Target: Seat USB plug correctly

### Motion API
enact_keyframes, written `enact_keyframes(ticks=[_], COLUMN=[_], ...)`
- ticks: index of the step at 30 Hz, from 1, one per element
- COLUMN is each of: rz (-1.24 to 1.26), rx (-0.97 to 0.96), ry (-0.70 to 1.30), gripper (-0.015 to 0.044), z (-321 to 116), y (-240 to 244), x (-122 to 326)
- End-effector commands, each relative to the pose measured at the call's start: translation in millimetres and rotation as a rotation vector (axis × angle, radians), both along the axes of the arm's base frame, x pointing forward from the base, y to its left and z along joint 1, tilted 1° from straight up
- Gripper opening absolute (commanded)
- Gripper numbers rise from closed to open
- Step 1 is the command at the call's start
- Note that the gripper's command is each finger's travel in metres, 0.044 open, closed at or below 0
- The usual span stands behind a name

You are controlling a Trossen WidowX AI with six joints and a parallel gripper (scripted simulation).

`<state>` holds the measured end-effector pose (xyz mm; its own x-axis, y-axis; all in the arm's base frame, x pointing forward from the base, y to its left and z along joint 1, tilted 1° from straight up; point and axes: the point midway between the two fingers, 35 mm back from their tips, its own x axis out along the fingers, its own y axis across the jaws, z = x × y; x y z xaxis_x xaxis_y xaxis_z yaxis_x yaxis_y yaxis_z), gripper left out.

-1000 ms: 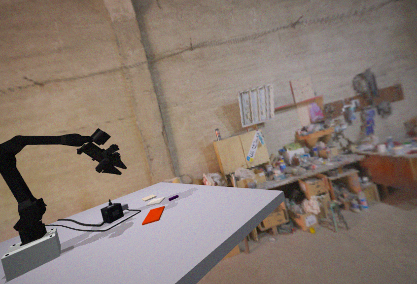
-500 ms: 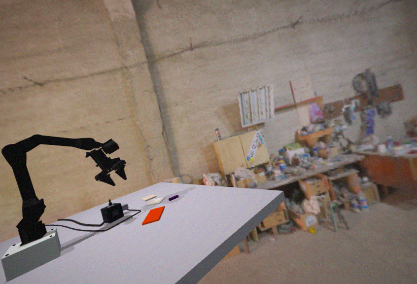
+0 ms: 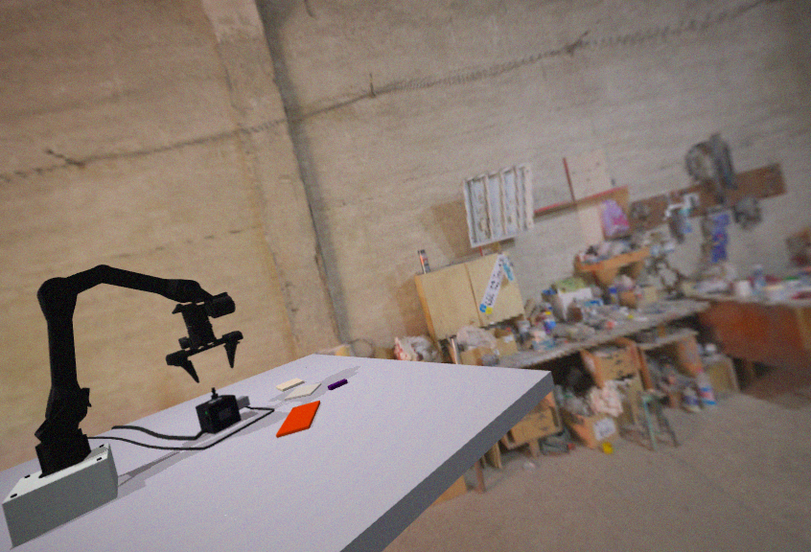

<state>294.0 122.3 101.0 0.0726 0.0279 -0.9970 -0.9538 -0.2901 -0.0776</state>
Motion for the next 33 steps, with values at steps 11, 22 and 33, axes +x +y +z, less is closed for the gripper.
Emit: enact_keyframes(ticks=[11, 22, 33], rz=[0.206, 0.206, 0.206], rx=[-0.025, -0.025, -0.025], ry=[0.065, 0.065, 0.065], gripper=[0.044, 0.044, 0.044], z=[-10, -18, -29], y=[12, 12, 11], x=[-12, -12, -12])
